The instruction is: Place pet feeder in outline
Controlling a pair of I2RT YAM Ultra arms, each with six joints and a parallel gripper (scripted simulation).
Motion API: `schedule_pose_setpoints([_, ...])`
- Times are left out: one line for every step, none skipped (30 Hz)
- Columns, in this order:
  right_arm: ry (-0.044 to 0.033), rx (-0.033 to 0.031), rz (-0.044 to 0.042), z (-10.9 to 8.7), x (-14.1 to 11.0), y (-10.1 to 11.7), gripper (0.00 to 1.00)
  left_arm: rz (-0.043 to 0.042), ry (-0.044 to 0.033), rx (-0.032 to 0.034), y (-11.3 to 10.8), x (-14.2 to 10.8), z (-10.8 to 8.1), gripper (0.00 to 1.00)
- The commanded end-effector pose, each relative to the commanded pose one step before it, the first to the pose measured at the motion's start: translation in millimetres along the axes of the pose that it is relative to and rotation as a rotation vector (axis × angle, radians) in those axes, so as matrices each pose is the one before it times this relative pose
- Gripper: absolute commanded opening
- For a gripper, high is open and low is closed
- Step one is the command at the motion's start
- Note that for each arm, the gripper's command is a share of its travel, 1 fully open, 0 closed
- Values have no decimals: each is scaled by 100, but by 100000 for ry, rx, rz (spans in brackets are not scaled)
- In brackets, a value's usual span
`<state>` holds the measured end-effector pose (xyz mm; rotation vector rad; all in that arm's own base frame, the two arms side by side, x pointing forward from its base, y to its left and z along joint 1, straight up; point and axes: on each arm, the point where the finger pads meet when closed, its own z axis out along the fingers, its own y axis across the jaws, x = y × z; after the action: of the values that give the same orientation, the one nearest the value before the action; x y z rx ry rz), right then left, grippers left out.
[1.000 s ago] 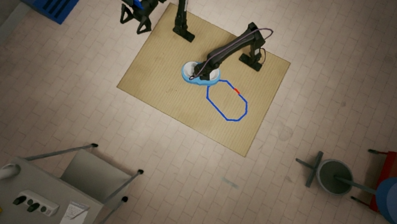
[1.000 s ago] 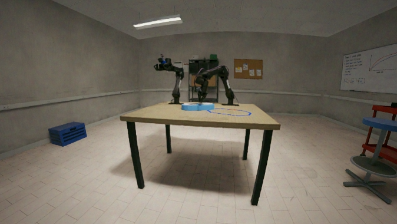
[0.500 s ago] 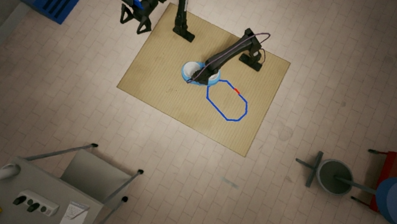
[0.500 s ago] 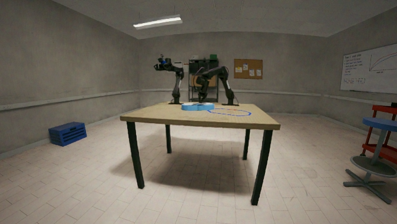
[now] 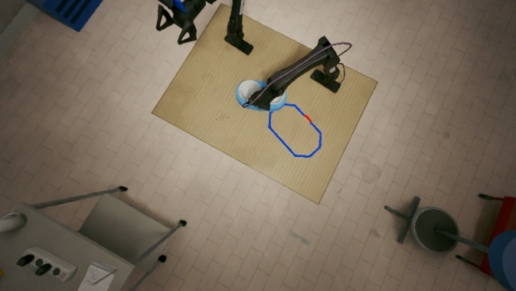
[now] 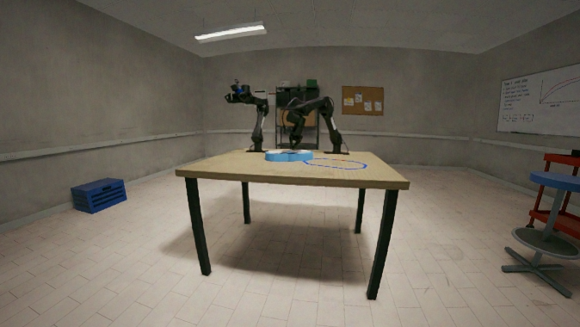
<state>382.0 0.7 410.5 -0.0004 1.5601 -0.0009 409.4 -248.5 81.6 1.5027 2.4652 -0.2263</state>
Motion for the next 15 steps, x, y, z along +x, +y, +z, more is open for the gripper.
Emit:
schedule_pose_setpoints([-9895,-979,-875,-1082,-3905,295,100,3978,-9191,-4350,300,-2648,-2591,30])
schedule_pose_setpoints([0,0,0,0,0,0,100,-117,973,715,-130,304,617,30])
schedule_pose_setpoints([0,0,0,0,0,0,100,-991,4903,3406,-896,1771,1688,30])
schedule_pose_setpoints([0,0,0,0,0,0,100,34,349,287,45,3,517,30])
schedule_pose_setpoints([0,0,0,0,0,0,100,-29,589,445,-57,161,498,30])
schedule_pose_setpoints([0,0,0,0,0,0,100,66,53,67,31,-23,267,30])
schedule_pose_setpoints([0,0,0,0,0,0,100,97,-265,-130,-107,27,-62,30])
schedule_pose_setpoints([0,0,0,0,0,0,100,279,-434,-257,-8,-79,-21,30])
schedule_pose_setpoints([0,0,0,0,0,0,100,0,0,0,0,0,0,30])
schedule_pose_setpoints([0,0,0,0,0,0,100,0,0,0,0,0,0,30])
schedule_pose_setpoints([0,0,0,0,0,0,100,-1455,-2420,-2131,934,-352,-854,30])
schedule_pose_setpoints([0,0,0,0,0,0,100,446,1201,901,-484,627,251,30])
schedule_pose_setpoints([0,0,0,0,0,0,100,218,-96,-21,119,-140,377,30])
schedule_pose_setpoints([0,0,0,0,0,0,100,-251,1469,1041,-160,431,808,30])
schedule_pose_setpoints([0,0,0,0,0,0,100,-349,1630,1139,-94,448,996,30])
